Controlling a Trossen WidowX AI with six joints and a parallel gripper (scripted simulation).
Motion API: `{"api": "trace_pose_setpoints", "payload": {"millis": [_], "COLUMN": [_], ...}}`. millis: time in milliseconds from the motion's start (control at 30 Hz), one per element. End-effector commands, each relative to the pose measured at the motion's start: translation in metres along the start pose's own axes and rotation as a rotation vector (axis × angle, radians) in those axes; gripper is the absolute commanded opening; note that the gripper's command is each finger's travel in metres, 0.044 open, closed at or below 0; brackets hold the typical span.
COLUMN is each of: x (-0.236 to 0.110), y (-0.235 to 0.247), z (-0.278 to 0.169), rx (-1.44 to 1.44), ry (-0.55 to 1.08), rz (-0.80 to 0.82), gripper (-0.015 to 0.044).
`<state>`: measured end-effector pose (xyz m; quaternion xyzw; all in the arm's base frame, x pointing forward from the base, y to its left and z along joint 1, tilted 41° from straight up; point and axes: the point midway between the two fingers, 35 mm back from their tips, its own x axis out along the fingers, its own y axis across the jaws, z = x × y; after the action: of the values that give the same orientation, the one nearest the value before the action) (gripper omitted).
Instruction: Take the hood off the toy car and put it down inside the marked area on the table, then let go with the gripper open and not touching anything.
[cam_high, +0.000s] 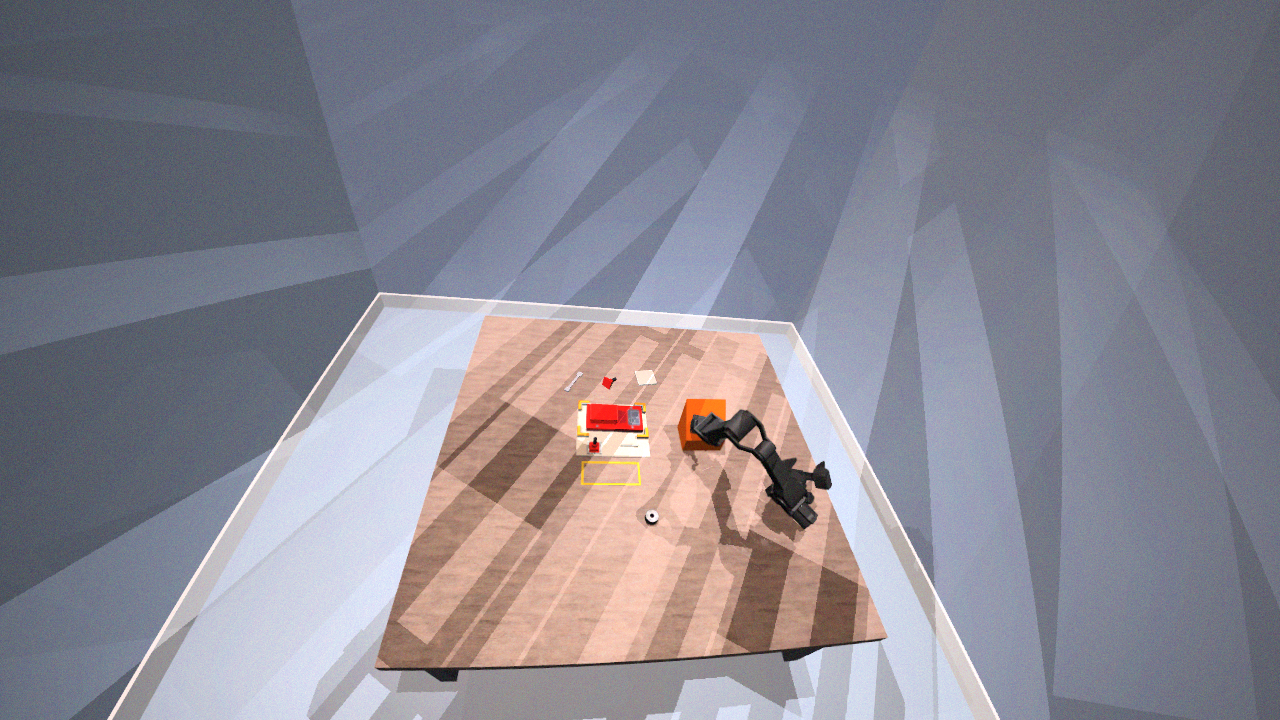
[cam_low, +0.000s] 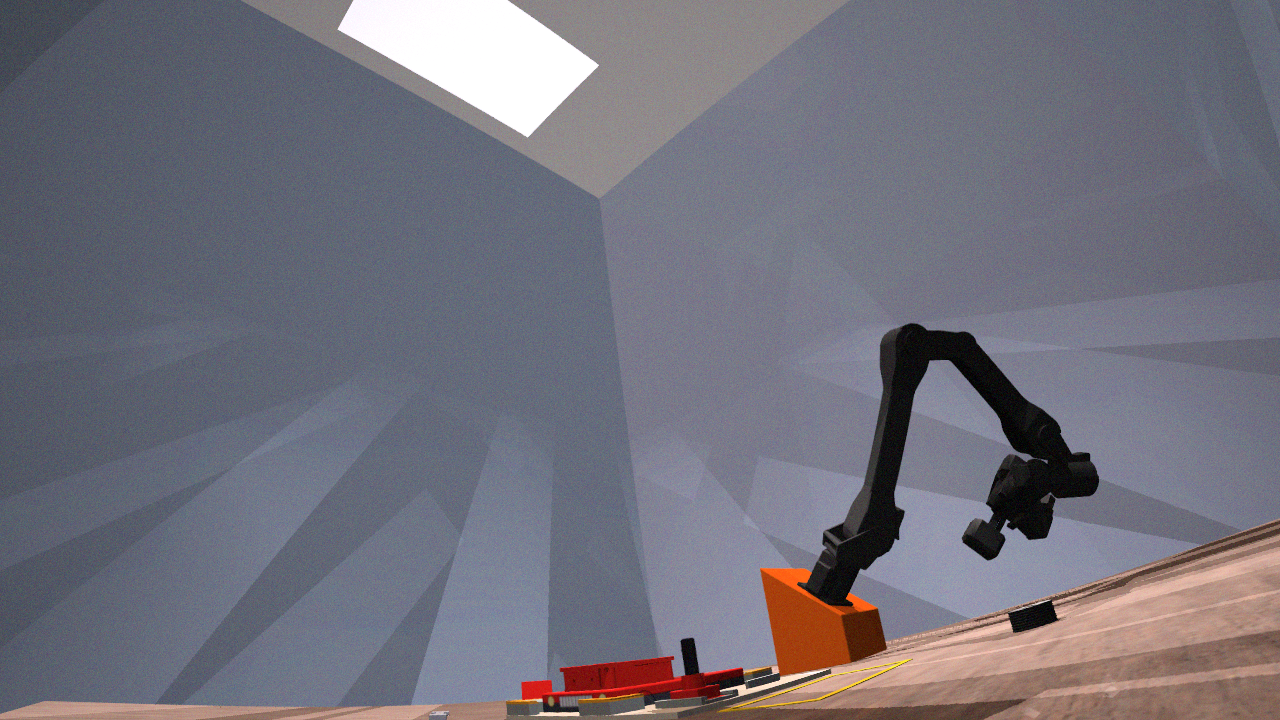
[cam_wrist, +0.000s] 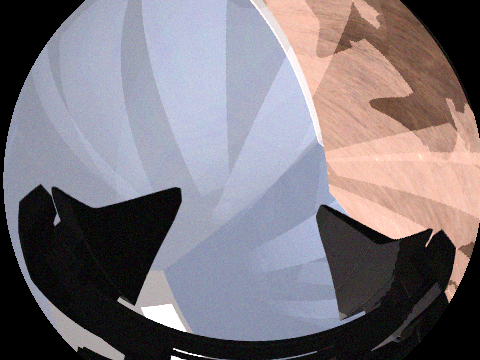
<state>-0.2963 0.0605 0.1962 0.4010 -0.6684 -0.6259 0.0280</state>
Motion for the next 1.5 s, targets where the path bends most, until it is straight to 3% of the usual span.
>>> {"api": "trace_pose_setpoints", "payload": {"millis": [0,900,1467], "x": [0.0,-0.111,-0.216], "y": [0.0,-0.019,-0.055], "z": [0.0,0.076,0.094], "rx": [0.0,-0.157,-0.171], "ry": [-0.002,-0.459,-0.827], "rz": [0.0,-0.009,-0.138], "gripper": [0.044,0.044,0.044]}}
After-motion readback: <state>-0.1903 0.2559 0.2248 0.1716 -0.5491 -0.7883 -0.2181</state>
